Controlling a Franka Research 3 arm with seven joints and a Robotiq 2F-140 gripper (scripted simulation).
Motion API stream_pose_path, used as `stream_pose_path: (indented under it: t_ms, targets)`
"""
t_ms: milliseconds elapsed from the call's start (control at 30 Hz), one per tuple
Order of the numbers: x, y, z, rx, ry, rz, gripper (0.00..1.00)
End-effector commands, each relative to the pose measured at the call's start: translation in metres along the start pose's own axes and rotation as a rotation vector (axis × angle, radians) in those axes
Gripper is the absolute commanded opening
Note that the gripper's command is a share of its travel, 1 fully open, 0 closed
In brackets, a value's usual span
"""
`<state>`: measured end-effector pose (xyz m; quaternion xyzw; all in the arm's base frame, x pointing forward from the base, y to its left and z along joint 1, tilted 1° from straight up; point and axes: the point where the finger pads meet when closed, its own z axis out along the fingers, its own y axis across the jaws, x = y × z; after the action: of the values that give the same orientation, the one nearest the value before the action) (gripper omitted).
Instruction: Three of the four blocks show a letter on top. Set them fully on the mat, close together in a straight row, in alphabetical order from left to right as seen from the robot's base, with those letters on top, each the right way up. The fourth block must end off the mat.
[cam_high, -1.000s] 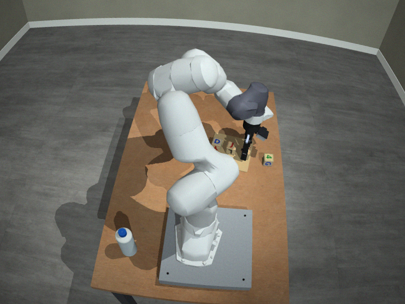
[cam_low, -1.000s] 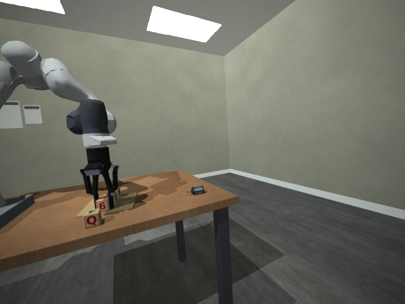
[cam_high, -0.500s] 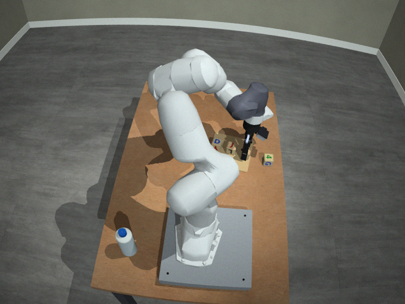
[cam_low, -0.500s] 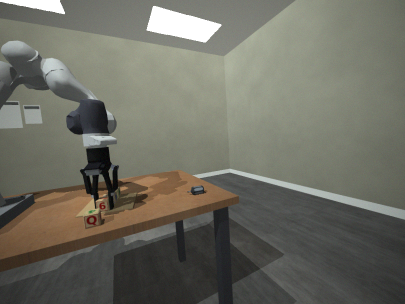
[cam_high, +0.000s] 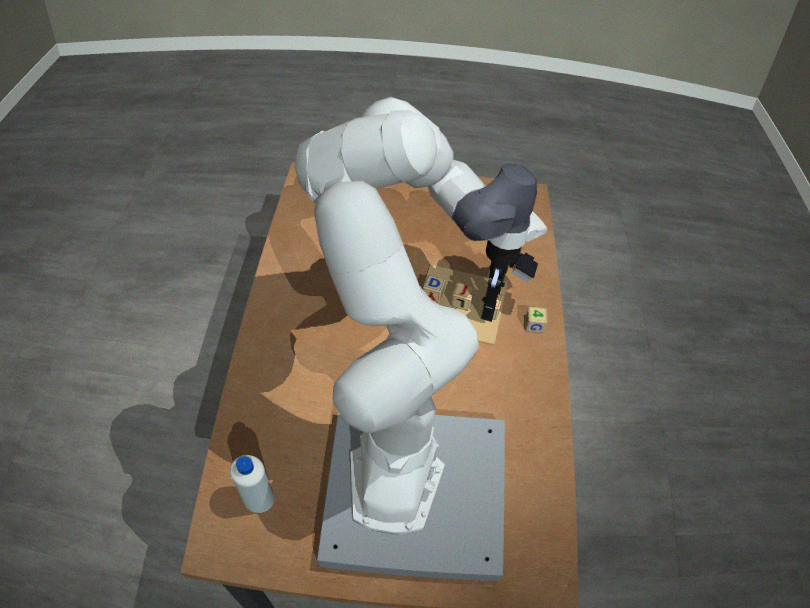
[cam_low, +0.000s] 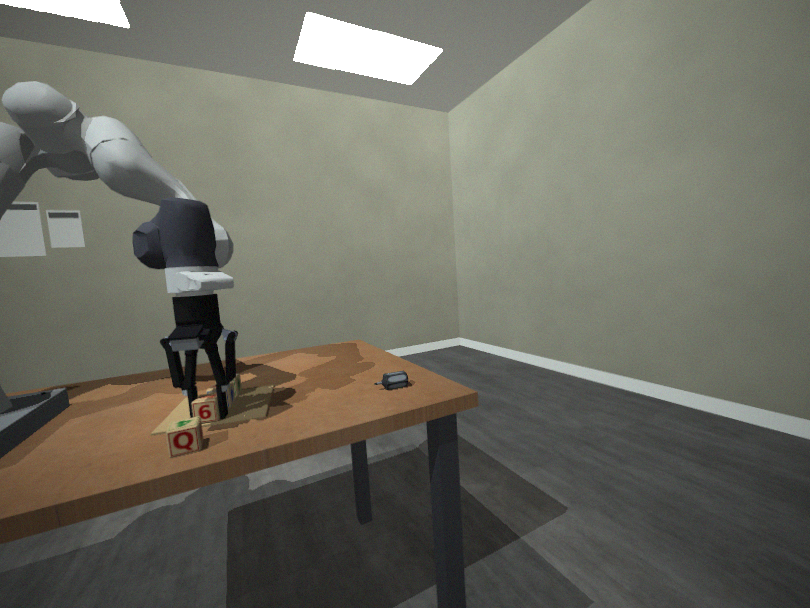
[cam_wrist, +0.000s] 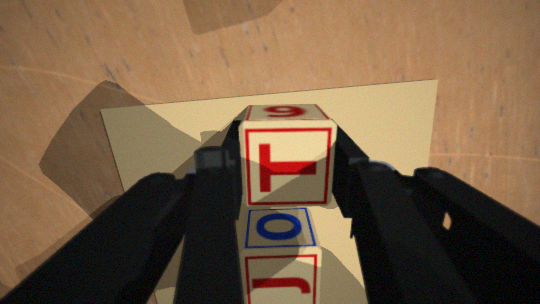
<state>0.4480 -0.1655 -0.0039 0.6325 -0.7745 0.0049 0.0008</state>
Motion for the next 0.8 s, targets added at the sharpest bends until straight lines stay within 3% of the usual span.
stream_pose_path:
  t_ms: [0,467,767]
  targets:
    - [0.0001,-0.0011,-0.0005,0.004,-0.001,-0.002,0.35]
    - [0.0001,-0.0011,-0.0005,0.004,-0.001,-0.002,0.44]
    - [0.0001,-0.0011,-0.0005,0.004,-0.001,-0.002,0.44]
